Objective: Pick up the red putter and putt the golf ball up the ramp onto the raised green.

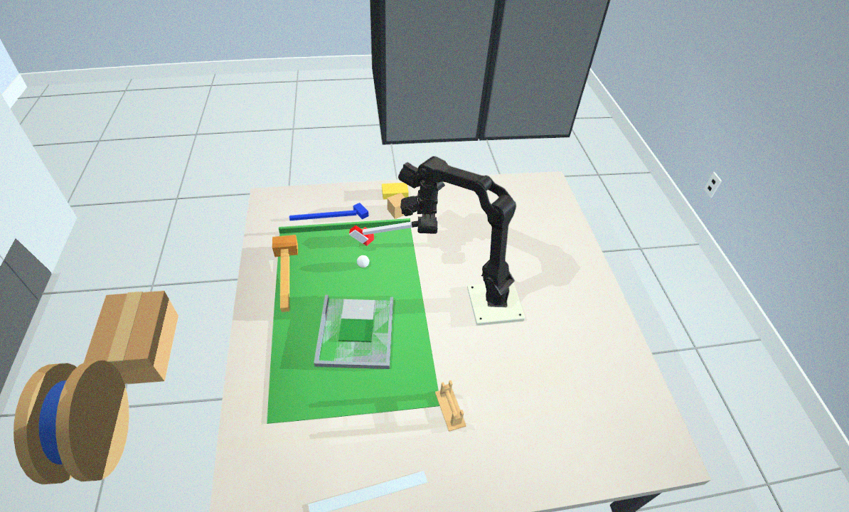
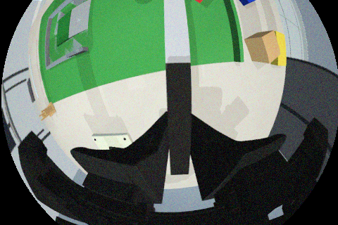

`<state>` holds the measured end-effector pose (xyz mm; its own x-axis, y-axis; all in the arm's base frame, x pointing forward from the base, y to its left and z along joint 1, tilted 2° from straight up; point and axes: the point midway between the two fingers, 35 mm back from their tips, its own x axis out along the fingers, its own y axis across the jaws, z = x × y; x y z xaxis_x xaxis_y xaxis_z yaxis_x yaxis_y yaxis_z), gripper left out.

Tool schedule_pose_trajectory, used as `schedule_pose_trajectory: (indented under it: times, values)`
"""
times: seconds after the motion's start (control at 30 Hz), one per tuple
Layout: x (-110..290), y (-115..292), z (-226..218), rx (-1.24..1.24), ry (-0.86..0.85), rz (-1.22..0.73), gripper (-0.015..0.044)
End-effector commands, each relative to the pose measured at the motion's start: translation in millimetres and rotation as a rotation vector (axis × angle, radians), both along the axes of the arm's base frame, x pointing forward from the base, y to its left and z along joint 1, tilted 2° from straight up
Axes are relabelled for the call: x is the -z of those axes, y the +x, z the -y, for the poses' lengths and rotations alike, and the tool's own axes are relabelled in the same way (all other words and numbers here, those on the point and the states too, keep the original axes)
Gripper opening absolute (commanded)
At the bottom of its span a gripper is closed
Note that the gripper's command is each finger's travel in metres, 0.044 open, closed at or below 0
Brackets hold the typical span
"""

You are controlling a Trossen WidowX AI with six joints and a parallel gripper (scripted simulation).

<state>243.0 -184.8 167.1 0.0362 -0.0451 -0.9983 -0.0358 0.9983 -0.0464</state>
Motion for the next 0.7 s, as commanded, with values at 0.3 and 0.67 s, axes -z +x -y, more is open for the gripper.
schedule_pose_trajectory:
  times: [0.3, 0.67]
  values:
    - [29, 0, 1, 0.006, -0.001, 0.0, 0.0]
    - [46, 1, 2, 0.006, -0.001, 0.0, 0.0]
